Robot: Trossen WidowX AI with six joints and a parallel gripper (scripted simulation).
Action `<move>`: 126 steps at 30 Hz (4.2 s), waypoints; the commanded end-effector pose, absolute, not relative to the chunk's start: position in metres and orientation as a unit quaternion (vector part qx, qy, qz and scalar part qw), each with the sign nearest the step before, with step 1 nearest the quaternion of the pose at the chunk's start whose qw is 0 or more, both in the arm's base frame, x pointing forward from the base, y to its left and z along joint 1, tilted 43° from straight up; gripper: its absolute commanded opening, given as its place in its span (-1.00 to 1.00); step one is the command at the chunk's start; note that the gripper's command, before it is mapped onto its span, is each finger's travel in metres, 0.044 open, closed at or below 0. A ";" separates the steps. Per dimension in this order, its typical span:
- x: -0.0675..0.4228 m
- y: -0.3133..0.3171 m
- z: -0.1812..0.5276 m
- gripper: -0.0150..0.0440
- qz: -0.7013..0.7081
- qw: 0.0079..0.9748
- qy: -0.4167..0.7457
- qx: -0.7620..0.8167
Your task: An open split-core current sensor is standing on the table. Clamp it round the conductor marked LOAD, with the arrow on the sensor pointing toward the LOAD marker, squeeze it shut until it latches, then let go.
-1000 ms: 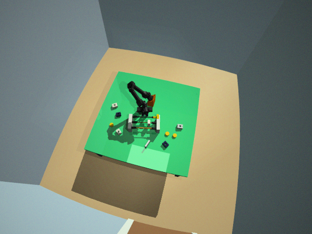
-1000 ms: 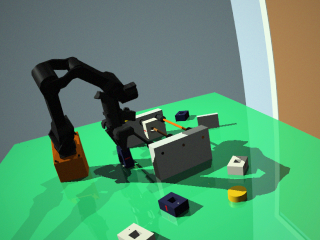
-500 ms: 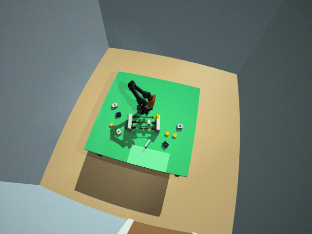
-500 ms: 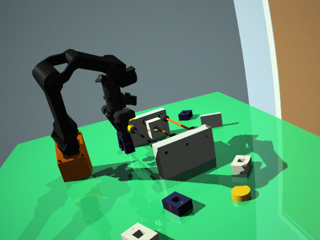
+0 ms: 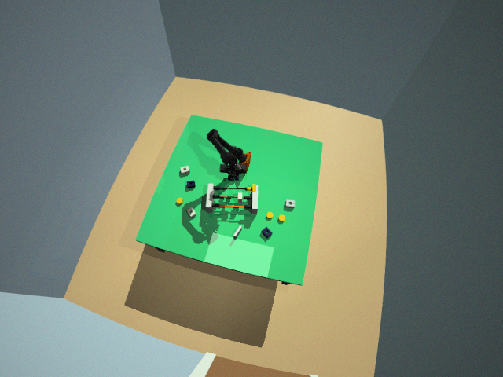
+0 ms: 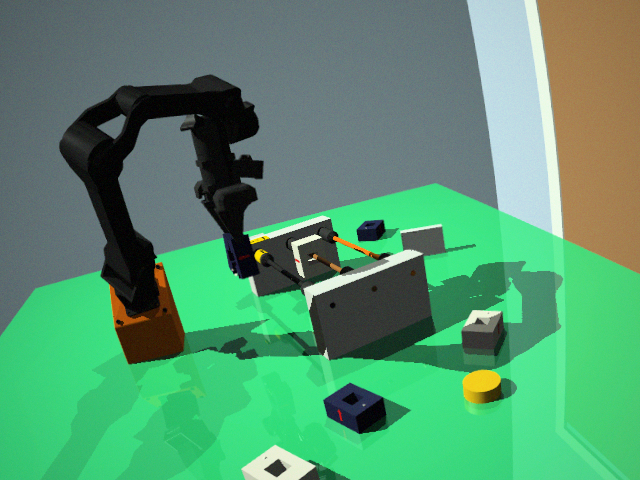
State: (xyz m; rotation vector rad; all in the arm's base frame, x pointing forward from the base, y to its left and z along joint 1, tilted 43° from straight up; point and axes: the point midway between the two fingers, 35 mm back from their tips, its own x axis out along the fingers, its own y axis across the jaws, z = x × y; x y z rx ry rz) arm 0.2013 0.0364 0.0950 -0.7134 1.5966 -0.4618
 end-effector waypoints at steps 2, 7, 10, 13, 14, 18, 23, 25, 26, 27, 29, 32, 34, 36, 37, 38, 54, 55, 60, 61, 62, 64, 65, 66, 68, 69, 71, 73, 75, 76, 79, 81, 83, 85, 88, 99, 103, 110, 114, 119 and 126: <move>0.209 0.040 0.096 -0.49 -0.241 0.639 0.680 -0.268; 0.217 0.041 0.094 -0.49 -0.304 0.661 0.654 -0.206; 0.222 0.041 0.093 -0.49 -0.340 0.672 0.636 -0.169; 0.227 0.041 0.092 -0.49 -0.376 0.681 0.615 -0.130; 0.229 0.041 0.092 -0.49 -0.387 0.683 0.608 -0.117; 0.236 0.042 0.090 -0.49 -0.432 0.690 0.577 -0.065; 0.244 0.042 0.088 -0.49 -0.484 0.693 0.534 0.000; 0.248 0.041 0.087 -0.49 -0.504 0.693 0.515 0.026; 0.250 0.041 0.087 -0.49 -0.513 0.692 0.505 0.039; 0.251 0.041 0.086 -0.49 -0.523 0.692 0.496 0.052; 0.255 0.041 0.085 -0.49 -0.541 0.689 0.475 0.078; 0.260 0.041 0.084 -0.49 -0.567 0.684 0.444 0.117; 0.263 0.041 0.083 -0.49 -0.584 0.679 0.422 0.143; 0.267 0.040 0.082 -0.49 -0.599 0.673 0.399 0.168; 0.269 0.040 0.081 -0.49 -0.607 0.670 0.388 0.181; 0.270 0.040 0.081 -0.49 -0.614 0.666 0.376 0.194; 0.275 0.030 0.069 -0.49 -0.631 0.657 0.347 0.225; 0.275 0.029 0.068 -0.49 -0.631 0.657 0.347 0.225; 0.275 0.024 0.062 -0.49 -0.631 0.657 0.347 0.225; 0.275 0.023 0.060 -0.49 -0.631 0.657 0.347 0.225; 0.275 0.021 0.059 -0.49 -0.631 0.657 0.347 0.225; 0.275 0.019 0.057 -0.49 -0.631 0.657 0.347 0.225; 0.275 0.018 0.056 -0.49 -0.631 0.657 0.347 0.225; 0.275 0.017 0.054 -0.49 -0.631 0.657 0.347 0.225; 0.275 0.015 0.052 -0.49 -0.631 0.657 0.347 0.225; 0.274 0.014 0.051 -0.49 -0.631 0.657 0.347 0.225; 0.274 0.011 0.049 -0.49 -0.631 0.657 0.347 0.225; 0.274 0.009 0.046 -0.49 -0.631 0.657 0.347 0.225; 0.274 0.007 0.044 -0.49 -0.631 0.657 0.346 0.225; 0.273 0.006 0.043 -0.49 -0.631 0.657 0.346 0.225; 0.273 0.002 0.039 -0.49 -0.631 0.657 0.346 0.224; 0.275 0.004 0.041 -0.49 -0.631 0.655 0.346 0.229; 0.275 0.004 0.041 -0.49 -0.631 0.655 0.346 0.229; 0.275 0.004 0.041 -0.49 -0.631 0.655 0.346 0.229; 0.275 0.004 0.041 -0.49 -0.631 0.655 0.346 0.229; 0.275 0.004 0.041 -0.49 -0.631 0.655 0.346 0.229; 0.275 0.004 0.041 -0.49 -0.631 0.655 0.346 0.229; 0.275 0.004 0.041 -0.49 -0.631 0.655 0.346 0.229; 0.275 0.004 0.041 -0.49 -0.631 0.655 0.346 0.229; 0.275 0.004 0.041 -0.49 -0.631 0.655 0.346 0.229; 0.275 0.004 0.041 -0.40 -0.631 0.655 0.346 0.229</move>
